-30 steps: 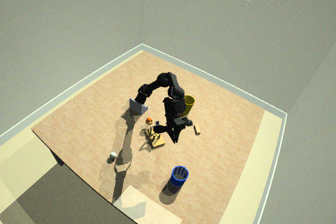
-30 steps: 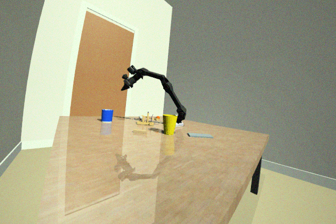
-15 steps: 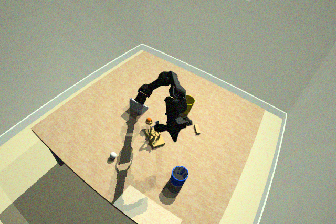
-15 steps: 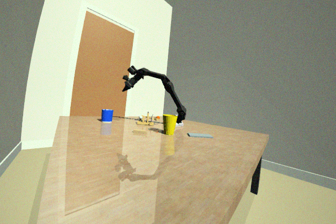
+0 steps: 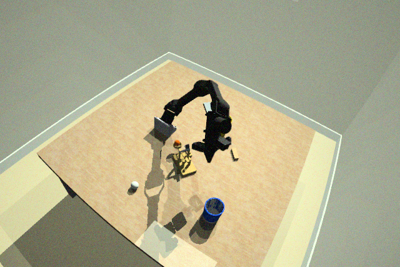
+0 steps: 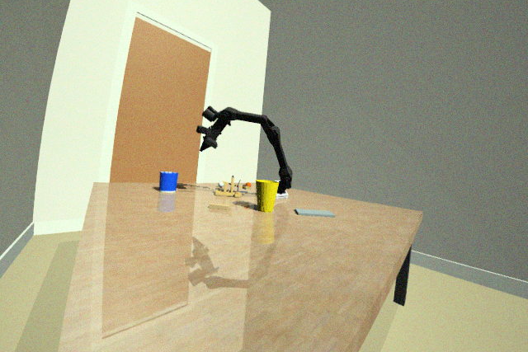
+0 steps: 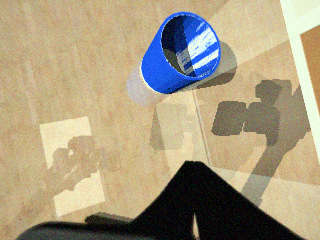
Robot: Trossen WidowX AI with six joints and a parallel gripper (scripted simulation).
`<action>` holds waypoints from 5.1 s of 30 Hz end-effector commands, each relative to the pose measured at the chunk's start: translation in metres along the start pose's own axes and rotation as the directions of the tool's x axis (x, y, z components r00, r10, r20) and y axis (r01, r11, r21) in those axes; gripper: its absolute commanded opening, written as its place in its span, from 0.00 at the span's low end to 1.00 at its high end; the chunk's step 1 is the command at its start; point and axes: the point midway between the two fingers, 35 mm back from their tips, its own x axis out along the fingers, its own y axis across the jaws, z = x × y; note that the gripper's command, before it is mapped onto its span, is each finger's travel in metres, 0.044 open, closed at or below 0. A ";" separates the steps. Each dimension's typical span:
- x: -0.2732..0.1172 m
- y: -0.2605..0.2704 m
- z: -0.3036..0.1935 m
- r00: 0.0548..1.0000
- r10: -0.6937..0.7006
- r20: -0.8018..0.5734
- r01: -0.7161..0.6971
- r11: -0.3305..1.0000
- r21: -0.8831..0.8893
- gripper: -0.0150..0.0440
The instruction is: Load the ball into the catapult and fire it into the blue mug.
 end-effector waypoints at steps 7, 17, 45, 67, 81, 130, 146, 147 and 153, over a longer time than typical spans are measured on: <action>-0.004 0.037 -0.038 0.989 -0.051 -0.139 0.011 0.962 -0.271 0.25; -0.012 0.067 -0.082 0.957 -0.112 -0.268 -0.046 0.852 -0.522 0.25; -0.048 0.122 -0.226 0.763 -0.333 -0.554 -0.495 0.250 -0.832 0.25; -0.032 0.132 -0.239 0.751 -0.346 -0.563 -0.522 0.211 -0.826 0.25; -0.013 0.142 -0.247 0.752 -0.345 -0.562 -0.522 0.211 -0.827 0.25; 0.021 0.178 -0.260 0.753 -0.342 -0.562 -0.522 0.208 -0.827 0.25; -0.040 0.172 -0.187 0.807 -0.289 -0.515 -0.410 0.354 -0.841 0.57; -0.039 0.170 -0.182 0.814 -0.280 -0.509 -0.393 0.380 -0.837 0.61; -0.030 0.159 -0.153 0.855 -0.228 -0.465 -0.293 0.529 -0.796 0.88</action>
